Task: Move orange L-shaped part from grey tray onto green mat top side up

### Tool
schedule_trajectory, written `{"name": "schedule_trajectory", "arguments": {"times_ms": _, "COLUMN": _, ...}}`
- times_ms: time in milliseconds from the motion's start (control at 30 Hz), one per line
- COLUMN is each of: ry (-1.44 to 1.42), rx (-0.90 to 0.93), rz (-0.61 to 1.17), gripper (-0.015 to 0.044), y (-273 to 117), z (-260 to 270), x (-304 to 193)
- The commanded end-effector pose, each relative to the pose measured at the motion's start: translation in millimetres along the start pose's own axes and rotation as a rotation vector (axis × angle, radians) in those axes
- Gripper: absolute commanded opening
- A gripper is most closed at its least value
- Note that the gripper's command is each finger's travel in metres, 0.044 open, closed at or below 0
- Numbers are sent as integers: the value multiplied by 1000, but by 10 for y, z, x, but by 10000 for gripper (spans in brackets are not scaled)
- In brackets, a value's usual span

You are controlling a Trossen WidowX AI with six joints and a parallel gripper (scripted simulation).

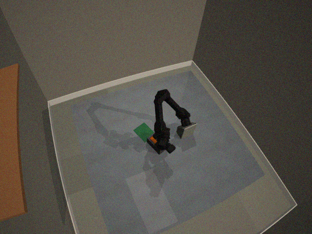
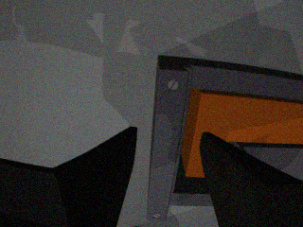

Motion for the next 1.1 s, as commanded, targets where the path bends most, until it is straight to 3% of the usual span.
{"name": "schedule_trajectory", "arguments": {"times_ms": 0, "ry": -7, "rx": -3, "rz": 4, "gripper": 180, "y": 71, "z": -1, "x": -7}}
{"name": "schedule_trajectory", "arguments": {"times_ms": 567, "ry": -7, "rx": -5, "rz": 4, "gripper": 180, "y": 350, "z": -4, "x": -13}}
{"name": "schedule_trajectory", "arguments": {"times_ms": 1067, "ry": -3, "rx": 0, "rz": 1, "gripper": 180, "y": 346, "z": 5, "x": -11}}
Point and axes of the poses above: the point midway between the two fingers, 35 mm back from their tips, its own y axis out along the fingers, its own z axis across the jaws, x = y × z, the point moved 7 cm from there along -y, back along the fingers, and after that the axes turned 13 degrees about -y, right-handed, at the moved point
